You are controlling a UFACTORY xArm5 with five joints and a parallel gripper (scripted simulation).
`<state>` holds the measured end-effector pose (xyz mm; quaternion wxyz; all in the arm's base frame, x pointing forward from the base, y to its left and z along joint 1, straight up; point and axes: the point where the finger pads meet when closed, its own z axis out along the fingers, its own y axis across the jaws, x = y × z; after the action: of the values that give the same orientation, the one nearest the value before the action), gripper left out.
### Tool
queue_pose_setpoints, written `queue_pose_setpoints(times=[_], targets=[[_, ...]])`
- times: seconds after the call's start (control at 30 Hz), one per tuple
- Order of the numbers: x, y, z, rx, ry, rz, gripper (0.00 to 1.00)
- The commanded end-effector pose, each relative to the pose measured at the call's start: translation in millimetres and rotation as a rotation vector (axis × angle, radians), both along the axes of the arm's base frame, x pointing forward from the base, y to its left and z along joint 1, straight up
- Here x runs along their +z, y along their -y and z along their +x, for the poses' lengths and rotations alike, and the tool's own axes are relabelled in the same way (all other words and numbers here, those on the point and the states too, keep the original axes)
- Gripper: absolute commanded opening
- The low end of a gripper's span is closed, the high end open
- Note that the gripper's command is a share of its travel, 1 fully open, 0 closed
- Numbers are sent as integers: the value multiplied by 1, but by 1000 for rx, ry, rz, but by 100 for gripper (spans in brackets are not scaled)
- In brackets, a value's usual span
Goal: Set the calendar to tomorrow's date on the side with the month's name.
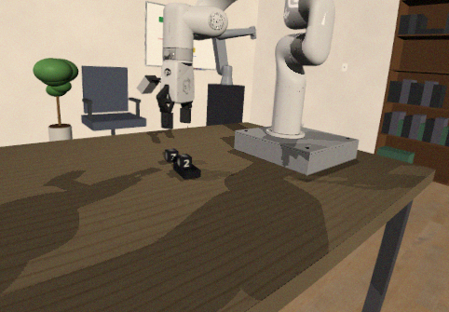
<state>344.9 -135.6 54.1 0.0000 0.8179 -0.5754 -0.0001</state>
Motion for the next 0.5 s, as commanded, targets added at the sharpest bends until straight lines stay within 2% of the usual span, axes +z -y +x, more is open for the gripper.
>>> queue_pose_setpoints(times=[0.0, 0.47], targets=[[-1, 10, -2, -170, 3, -1, 100], [-7, 29, -10, -533, 3, -1, 100]])
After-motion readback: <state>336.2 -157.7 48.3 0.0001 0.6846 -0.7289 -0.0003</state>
